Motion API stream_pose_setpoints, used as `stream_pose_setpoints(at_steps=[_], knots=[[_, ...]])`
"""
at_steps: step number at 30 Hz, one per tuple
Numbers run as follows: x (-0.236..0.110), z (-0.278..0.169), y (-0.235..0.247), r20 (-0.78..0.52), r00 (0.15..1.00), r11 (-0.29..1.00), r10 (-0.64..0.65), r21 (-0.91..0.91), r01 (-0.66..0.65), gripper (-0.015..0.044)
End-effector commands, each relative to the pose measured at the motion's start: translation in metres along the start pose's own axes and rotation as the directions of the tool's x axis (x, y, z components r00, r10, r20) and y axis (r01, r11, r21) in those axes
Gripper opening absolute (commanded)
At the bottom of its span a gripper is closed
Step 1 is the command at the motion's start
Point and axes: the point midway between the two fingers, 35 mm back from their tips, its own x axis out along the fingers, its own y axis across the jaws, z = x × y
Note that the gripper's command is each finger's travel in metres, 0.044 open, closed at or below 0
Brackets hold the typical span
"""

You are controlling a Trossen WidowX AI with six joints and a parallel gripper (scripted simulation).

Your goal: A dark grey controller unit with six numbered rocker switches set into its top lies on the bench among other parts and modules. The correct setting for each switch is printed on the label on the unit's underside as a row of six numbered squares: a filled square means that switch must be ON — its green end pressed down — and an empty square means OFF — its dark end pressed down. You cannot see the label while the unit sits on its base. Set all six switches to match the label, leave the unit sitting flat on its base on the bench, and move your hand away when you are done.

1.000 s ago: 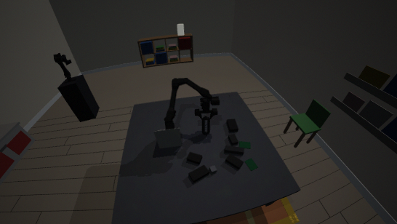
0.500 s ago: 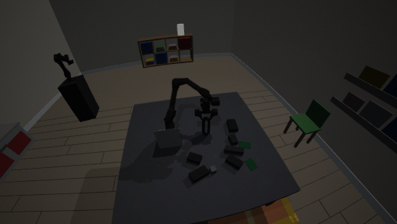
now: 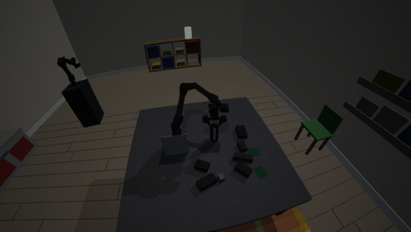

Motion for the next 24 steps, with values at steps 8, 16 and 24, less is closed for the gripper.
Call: stream_pose_setpoints(at_steps=[8,16,24], knots=[[-0.001,-0.011,0.0,-0.008,1.0,1.0,0.006,0.003,-0.006,0.0338],[-0.001,-0.02,0.0,-0.009,1.0,1.0,0.006,0.004,-0.006,0.0338],[-0.002,-0.03,0.0,-0.009,1.0,1.0,0.006,0.004,-0.006,0.0338]])
